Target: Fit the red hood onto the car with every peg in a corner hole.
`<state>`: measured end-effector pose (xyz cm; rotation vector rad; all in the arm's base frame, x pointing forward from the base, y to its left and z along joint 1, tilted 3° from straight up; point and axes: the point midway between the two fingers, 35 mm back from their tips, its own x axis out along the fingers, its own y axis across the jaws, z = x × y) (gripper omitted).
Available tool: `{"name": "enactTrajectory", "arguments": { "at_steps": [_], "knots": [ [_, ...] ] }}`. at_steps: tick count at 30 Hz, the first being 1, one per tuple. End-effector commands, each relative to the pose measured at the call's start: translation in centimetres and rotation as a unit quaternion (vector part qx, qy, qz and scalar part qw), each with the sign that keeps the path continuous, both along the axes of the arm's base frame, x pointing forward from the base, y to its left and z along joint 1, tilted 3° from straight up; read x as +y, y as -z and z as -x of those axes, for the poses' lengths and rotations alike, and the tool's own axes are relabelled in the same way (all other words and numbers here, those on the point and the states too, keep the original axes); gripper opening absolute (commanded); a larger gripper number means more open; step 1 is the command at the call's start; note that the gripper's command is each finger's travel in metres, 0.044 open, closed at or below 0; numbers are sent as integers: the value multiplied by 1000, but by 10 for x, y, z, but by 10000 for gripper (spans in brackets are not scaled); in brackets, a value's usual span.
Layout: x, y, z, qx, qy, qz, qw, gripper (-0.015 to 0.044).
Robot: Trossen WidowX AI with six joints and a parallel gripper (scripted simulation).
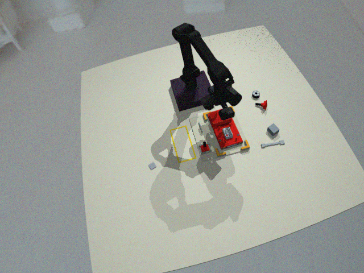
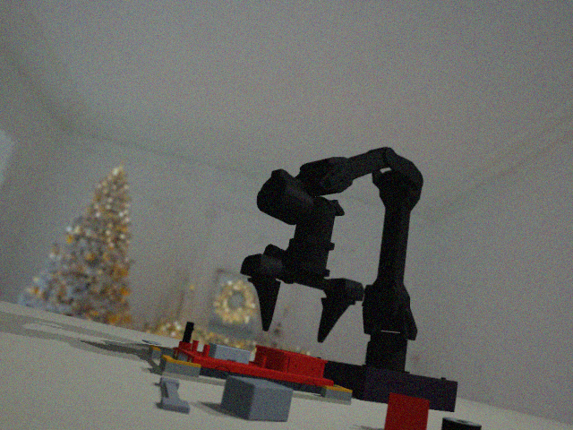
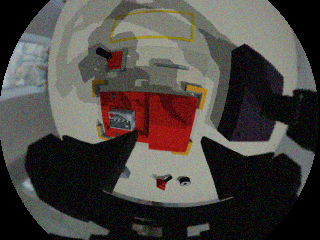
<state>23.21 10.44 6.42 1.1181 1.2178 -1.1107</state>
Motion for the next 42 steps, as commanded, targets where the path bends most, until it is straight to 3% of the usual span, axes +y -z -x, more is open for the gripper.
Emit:
{"name": "enactTrajectory", "arguments": {
  "at_steps": [1,42],
  "knots": [
    [-1,5,1,1,0,3,1000,440],
    [-3,30,-1,1,0,3,1000,440]
  ]
}}
